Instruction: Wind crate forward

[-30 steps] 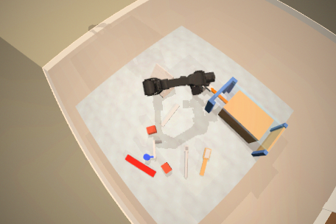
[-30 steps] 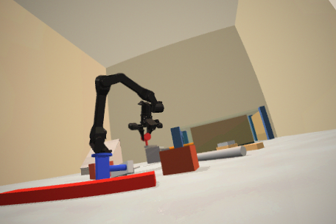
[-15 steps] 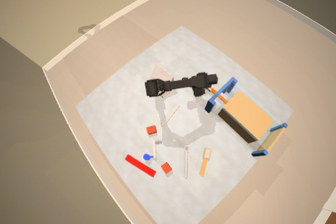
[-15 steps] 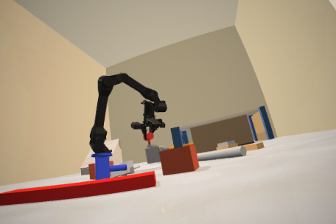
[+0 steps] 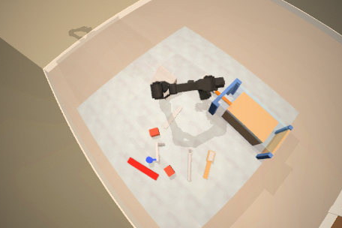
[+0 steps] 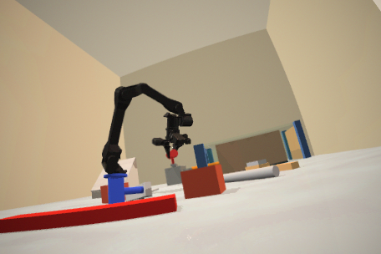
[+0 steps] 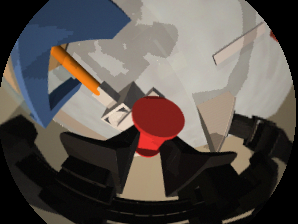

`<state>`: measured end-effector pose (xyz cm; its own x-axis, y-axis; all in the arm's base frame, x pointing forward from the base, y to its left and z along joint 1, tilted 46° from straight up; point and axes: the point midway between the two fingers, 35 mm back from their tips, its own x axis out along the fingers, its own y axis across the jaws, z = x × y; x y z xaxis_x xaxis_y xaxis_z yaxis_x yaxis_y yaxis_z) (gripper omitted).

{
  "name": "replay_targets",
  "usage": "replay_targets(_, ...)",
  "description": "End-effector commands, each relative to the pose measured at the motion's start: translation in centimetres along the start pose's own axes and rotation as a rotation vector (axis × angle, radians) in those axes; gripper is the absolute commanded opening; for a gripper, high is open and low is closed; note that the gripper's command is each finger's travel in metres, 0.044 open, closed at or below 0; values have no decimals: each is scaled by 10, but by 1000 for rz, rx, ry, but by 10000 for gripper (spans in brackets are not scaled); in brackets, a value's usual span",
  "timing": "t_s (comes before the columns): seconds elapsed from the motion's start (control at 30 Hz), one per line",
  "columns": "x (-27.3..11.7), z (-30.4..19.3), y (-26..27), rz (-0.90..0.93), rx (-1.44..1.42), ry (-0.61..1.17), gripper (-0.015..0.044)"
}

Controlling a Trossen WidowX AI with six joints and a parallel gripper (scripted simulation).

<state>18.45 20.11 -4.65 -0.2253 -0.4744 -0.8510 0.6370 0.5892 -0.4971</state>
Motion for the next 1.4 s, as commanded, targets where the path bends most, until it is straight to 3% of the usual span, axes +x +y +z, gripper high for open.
replay_targets(0.0, -1, 8, 16, 32, 8, -14, 0)
replay_targets(1.37, -4, 11, 64, 35, 9, -15, 0)
